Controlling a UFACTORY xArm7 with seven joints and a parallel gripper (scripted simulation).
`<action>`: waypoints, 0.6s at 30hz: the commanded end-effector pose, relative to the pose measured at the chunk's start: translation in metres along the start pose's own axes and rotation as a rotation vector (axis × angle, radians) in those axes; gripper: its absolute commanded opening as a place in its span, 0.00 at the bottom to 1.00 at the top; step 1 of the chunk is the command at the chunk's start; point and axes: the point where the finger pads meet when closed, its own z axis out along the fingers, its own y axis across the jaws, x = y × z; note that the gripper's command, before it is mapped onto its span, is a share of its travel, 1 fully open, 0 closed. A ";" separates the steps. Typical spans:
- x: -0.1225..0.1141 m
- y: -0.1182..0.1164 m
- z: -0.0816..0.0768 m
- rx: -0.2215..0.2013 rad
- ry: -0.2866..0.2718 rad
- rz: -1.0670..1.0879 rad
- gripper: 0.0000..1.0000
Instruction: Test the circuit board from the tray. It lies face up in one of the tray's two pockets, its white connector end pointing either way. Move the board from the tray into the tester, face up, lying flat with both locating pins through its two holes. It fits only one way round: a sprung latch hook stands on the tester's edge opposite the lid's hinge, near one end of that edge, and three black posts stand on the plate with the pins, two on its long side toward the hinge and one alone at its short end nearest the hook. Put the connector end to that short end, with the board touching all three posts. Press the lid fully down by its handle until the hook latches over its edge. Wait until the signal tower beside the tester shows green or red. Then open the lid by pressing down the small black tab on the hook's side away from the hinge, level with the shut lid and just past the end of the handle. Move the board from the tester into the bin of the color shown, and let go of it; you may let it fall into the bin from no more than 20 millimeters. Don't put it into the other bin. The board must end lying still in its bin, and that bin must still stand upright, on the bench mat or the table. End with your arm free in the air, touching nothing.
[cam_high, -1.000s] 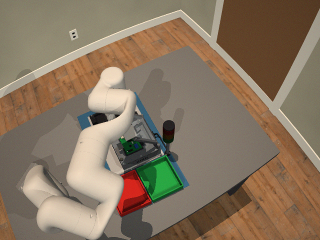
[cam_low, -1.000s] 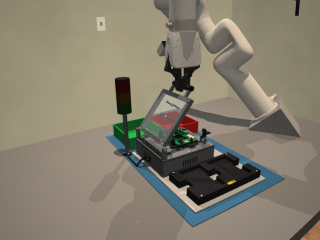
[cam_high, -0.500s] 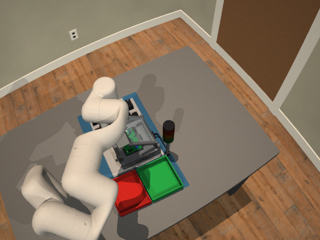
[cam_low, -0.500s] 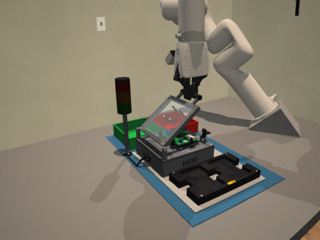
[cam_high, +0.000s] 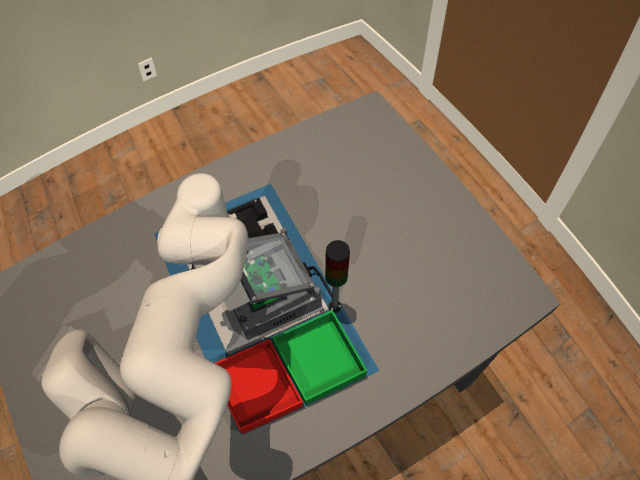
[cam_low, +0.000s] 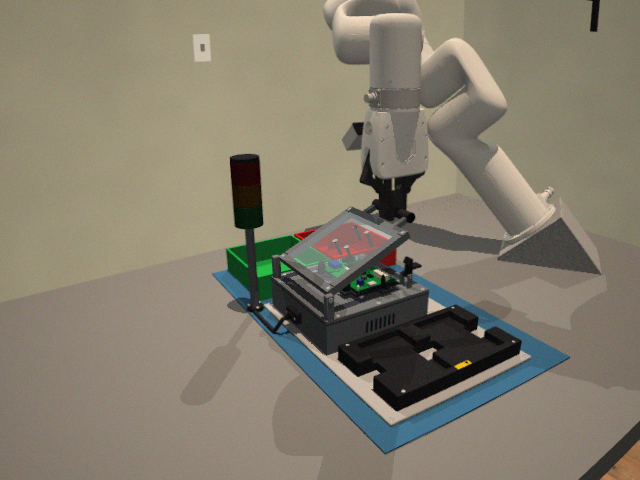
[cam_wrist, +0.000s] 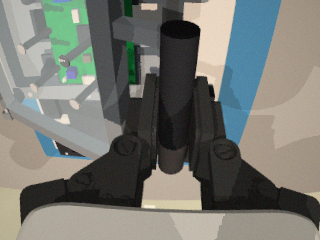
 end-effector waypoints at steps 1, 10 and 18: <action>-0.001 0.006 0.017 0.005 -0.002 0.001 0.00; -0.001 0.011 0.038 0.005 -0.002 0.001 0.00; -0.001 0.013 0.052 0.005 -0.002 0.001 0.00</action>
